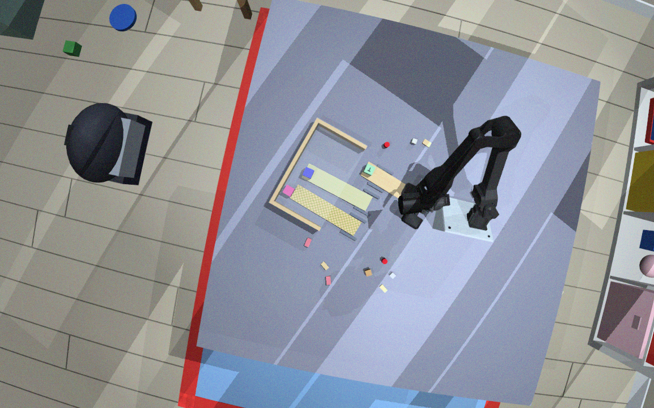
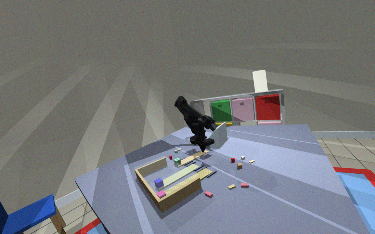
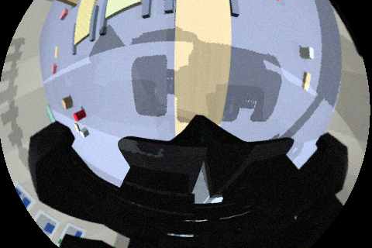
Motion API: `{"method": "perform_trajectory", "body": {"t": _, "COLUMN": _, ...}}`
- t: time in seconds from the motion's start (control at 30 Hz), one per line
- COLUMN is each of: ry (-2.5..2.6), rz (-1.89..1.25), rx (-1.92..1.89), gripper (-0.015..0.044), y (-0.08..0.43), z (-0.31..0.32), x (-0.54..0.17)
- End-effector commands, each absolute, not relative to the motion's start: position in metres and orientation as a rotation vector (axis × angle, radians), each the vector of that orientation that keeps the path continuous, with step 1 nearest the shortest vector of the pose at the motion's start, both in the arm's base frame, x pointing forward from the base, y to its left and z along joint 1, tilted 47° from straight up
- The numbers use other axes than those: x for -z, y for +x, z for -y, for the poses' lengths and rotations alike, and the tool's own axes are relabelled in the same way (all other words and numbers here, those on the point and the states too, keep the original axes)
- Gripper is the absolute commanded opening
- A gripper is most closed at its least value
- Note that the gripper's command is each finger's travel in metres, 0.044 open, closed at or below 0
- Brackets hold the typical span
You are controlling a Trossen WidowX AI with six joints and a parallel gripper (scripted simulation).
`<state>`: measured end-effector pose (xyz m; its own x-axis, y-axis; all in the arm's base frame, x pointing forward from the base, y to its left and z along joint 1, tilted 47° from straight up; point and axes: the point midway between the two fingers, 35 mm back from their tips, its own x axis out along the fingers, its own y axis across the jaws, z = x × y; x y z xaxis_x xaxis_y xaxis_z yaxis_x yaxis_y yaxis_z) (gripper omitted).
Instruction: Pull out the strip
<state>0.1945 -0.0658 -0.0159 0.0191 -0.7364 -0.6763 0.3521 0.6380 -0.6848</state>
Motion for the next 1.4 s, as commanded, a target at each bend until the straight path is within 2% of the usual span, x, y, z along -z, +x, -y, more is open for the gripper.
{"method": "perform_trajectory", "body": {"t": 0.0, "ry": -0.37, "rz": -1.324, "rx": 0.882, "gripper": 0.0, "y": 0.185, "z": 0.068, "x": 0.019}}
{"method": "perform_trajectory", "body": {"t": 0.7, "ry": -0.37, "rz": -1.324, "rx": 0.882, "gripper": 0.0, "y": 0.185, "z": 0.068, "x": 0.019}}
{"method": "perform_trajectory", "body": {"t": 0.9, "ry": -0.368, "rz": -1.323, "rx": 0.88, "gripper": 0.0, "y": 0.196, "z": 0.036, "x": -0.011}}
{"method": "perform_trajectory", "body": {"t": 1.1, "ry": -0.369, "rz": -1.324, "rx": 0.88, "gripper": 0.0, "y": 0.194, "z": 0.036, "x": -0.013}}
{"method": "perform_trajectory", "body": {"t": 1.37, "ry": -0.45, "rz": -1.372, "rx": 0.813, "gripper": 0.021, "y": 0.221, "z": 0.043, "x": -0.019}}
